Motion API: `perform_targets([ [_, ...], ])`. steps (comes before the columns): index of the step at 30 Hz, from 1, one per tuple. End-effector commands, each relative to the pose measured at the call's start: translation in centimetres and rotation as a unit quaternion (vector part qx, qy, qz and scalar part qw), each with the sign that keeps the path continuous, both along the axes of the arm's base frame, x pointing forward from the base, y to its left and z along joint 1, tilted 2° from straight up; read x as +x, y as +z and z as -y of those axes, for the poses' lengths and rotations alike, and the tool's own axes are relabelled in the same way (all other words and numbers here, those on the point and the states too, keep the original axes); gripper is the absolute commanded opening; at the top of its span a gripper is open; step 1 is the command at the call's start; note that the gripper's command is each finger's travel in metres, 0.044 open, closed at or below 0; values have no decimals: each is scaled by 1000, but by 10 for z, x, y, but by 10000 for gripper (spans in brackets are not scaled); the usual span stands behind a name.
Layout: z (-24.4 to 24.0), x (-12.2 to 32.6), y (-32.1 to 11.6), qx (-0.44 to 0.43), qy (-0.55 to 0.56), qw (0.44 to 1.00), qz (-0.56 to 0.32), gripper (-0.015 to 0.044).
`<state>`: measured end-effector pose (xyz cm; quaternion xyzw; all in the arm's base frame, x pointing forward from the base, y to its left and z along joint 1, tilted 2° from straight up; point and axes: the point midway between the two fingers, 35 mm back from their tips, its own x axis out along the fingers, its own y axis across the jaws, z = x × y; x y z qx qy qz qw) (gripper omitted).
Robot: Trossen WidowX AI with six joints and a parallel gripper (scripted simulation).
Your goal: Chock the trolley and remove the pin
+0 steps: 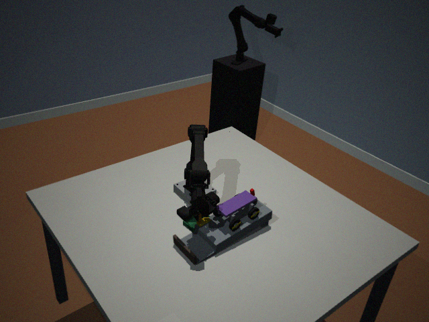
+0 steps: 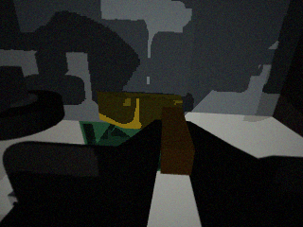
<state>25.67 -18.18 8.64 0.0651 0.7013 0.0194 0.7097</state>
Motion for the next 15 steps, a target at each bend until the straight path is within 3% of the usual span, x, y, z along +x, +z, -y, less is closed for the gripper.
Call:
perform_targets([
  [1,-2,1,-6,4,-3,1000,0,0],
  [15,-12,0,-4,4,-3,1000,0,0],
])
